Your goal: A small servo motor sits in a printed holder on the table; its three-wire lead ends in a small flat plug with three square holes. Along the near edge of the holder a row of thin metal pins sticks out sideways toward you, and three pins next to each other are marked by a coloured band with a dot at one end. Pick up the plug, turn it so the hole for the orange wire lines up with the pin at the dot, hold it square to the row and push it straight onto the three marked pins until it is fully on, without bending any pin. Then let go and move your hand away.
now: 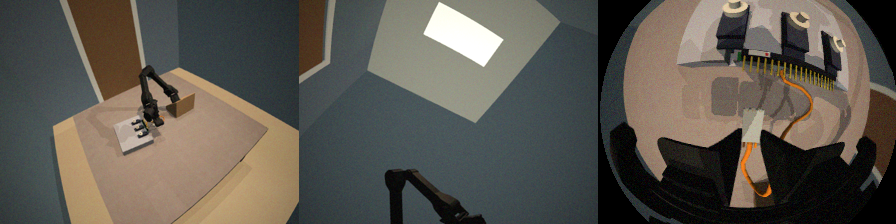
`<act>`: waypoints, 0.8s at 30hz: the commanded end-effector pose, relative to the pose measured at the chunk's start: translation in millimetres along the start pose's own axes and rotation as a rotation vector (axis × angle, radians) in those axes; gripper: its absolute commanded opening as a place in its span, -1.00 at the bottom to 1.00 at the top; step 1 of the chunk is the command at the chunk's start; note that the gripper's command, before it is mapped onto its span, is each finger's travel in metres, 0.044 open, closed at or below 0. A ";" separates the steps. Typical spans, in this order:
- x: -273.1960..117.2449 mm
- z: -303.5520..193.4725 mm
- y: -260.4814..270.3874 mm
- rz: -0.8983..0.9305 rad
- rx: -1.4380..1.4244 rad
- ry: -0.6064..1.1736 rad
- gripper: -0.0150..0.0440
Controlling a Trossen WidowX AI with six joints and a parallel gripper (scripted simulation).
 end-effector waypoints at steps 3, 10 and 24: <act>-2.1 22.8 -7.5 -0.003 0.001 -0.008 -0.49; -2.6 29.6 -9.6 -0.003 0.001 -0.008 -0.49; -2.5 34.8 -8.2 -0.003 0.002 -0.008 -0.49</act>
Point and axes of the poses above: the point midway between the two fingers, 35 mm back from their tips, its own x axis out along the fingers, its own y axis across the jaws, z = x × y, the point moved 2 cm from there along -x, back along the fingers, and after that the axes turned 13 degrees about -x, right-handed, at the moved point
